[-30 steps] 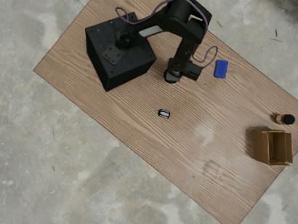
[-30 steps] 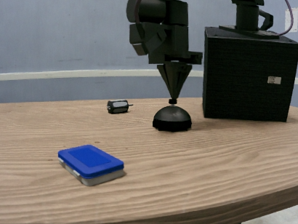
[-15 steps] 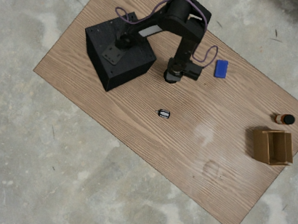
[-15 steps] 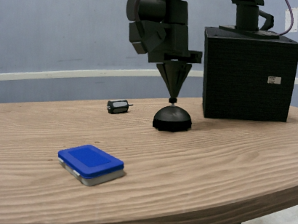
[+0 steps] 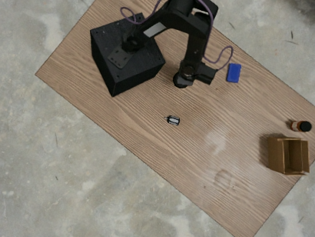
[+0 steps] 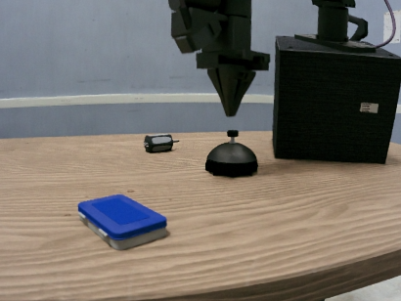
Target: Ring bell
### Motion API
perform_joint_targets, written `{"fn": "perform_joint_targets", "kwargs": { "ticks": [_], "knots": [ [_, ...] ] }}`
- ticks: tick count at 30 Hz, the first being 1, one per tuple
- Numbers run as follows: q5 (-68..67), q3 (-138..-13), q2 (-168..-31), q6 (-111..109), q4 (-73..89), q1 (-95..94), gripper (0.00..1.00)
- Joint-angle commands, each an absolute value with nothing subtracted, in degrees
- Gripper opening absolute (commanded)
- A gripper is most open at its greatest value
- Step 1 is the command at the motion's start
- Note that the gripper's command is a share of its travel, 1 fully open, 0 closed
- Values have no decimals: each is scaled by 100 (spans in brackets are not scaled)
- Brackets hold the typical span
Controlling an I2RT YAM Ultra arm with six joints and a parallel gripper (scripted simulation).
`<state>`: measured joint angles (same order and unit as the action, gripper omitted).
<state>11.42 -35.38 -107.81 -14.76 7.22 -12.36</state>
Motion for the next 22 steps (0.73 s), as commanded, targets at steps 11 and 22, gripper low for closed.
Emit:
{"fn": "perform_joint_targets", "kwargs": {
  "ticks": [11, 22],
  "knots": [
    [1224, -3720, -9900, -1687, 1699, -1001, 0],
    [1232, -3773, -9676, -1740, 1994, -952, 0]
  ]
}}
